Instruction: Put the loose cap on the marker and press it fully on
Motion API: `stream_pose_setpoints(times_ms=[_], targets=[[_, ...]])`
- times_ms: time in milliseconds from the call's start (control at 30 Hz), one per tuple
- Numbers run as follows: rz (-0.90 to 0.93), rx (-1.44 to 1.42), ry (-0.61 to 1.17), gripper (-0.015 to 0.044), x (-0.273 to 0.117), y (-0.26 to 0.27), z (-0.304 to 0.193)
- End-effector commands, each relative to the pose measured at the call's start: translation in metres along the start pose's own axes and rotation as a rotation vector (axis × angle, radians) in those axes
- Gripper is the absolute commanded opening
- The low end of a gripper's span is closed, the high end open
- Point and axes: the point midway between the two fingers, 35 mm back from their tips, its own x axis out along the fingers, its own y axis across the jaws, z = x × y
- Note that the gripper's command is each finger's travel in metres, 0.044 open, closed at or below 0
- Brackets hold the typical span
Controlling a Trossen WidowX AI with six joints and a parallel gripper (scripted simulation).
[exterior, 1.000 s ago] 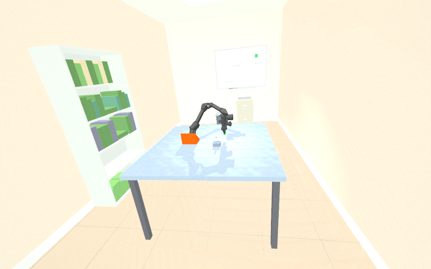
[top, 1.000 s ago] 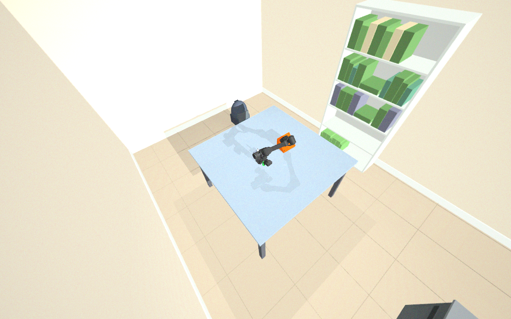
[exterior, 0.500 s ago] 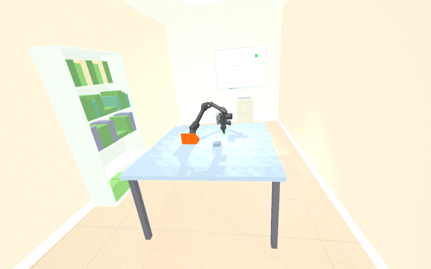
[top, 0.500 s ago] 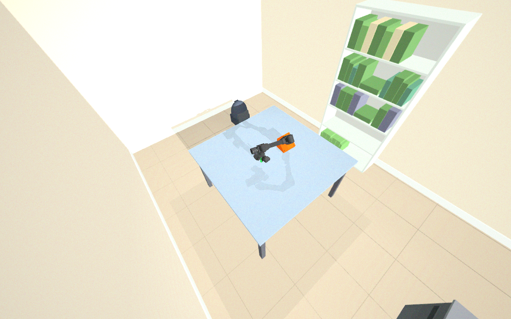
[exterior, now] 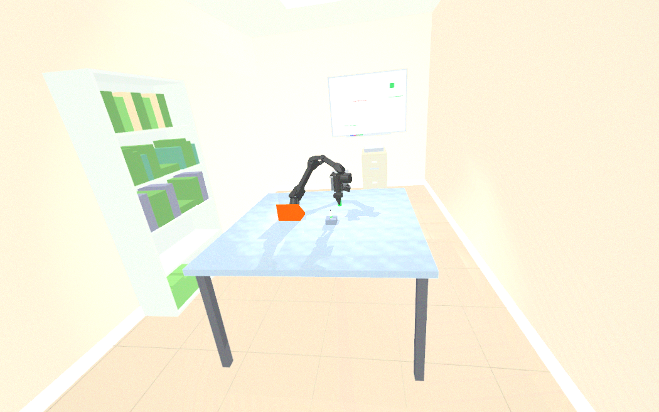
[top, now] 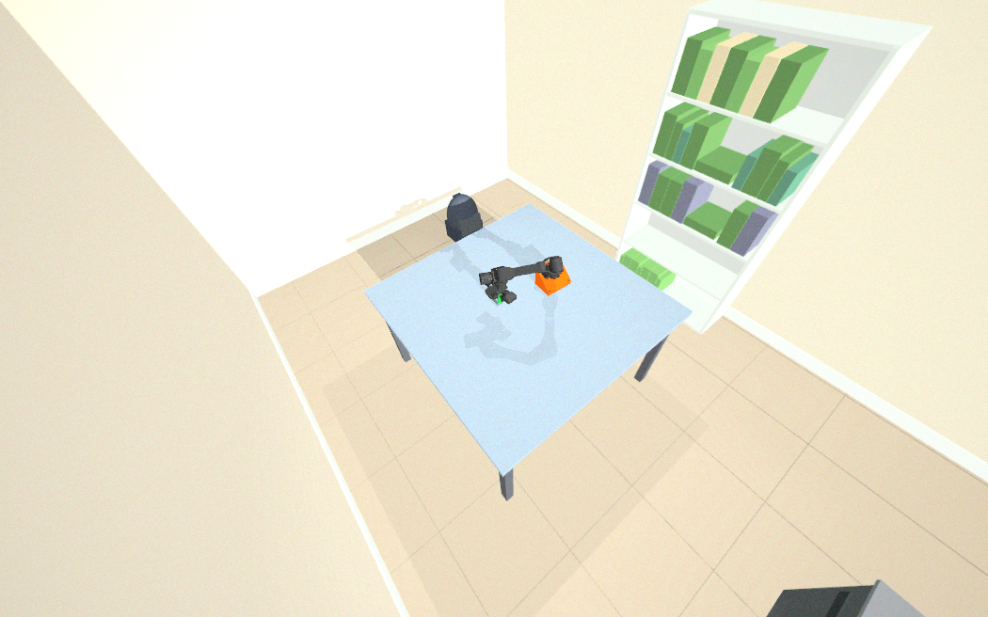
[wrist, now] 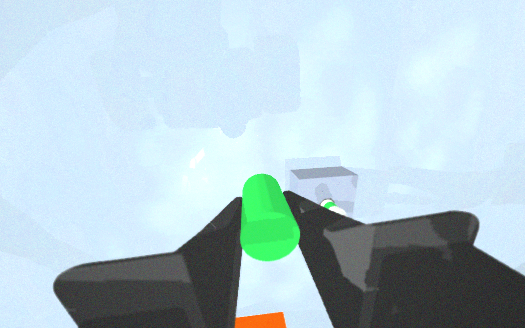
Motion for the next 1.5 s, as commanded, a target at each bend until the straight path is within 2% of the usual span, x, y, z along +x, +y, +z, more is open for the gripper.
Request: stream_pose_setpoints(times_ms=[0,733,1467], targets=[[-0.003,0.01,0.01,0.0,-0.002,-0.015,-0.009],[0.03,-0.01,0.018,0.0,-0.021,-0.084,-0.058],[0.032,-0.011,0.017,0.0,0.0,-0.085,-0.059]])
